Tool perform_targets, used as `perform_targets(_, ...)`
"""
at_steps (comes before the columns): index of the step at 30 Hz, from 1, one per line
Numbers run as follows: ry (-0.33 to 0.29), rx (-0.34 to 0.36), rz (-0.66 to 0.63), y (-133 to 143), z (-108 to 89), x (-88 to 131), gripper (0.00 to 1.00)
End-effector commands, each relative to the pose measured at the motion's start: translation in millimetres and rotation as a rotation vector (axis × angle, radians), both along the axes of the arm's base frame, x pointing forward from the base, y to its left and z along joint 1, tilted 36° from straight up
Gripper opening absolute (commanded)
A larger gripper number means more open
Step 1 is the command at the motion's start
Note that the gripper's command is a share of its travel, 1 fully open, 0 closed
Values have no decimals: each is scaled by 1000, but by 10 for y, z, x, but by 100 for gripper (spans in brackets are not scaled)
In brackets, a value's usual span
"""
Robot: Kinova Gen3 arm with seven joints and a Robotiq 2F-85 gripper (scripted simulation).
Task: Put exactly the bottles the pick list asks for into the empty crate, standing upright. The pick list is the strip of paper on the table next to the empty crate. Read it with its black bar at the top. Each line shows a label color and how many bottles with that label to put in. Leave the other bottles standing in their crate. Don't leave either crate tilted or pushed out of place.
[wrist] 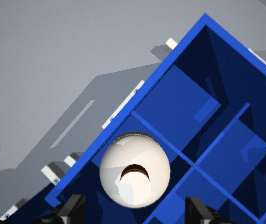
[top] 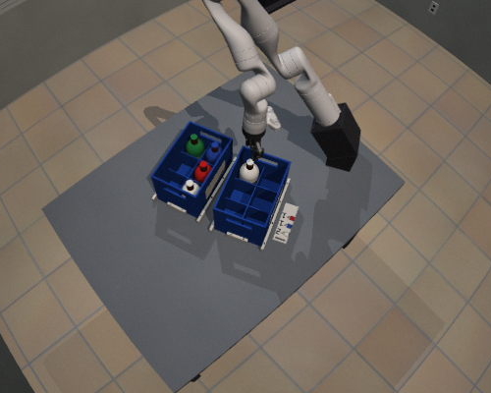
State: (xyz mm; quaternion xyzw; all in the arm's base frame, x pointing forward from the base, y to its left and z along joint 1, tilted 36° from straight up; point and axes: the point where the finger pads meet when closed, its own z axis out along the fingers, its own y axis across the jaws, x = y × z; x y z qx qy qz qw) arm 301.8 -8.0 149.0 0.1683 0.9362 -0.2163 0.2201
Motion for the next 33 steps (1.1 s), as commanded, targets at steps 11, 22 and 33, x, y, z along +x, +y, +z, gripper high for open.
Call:
perform_targets(11,0,0,0,-51,177,324,67)
perform_targets(22,0,0,0,-120,383,718,67)
perform_targets(33,0,0,0,-203,635,1200,67)
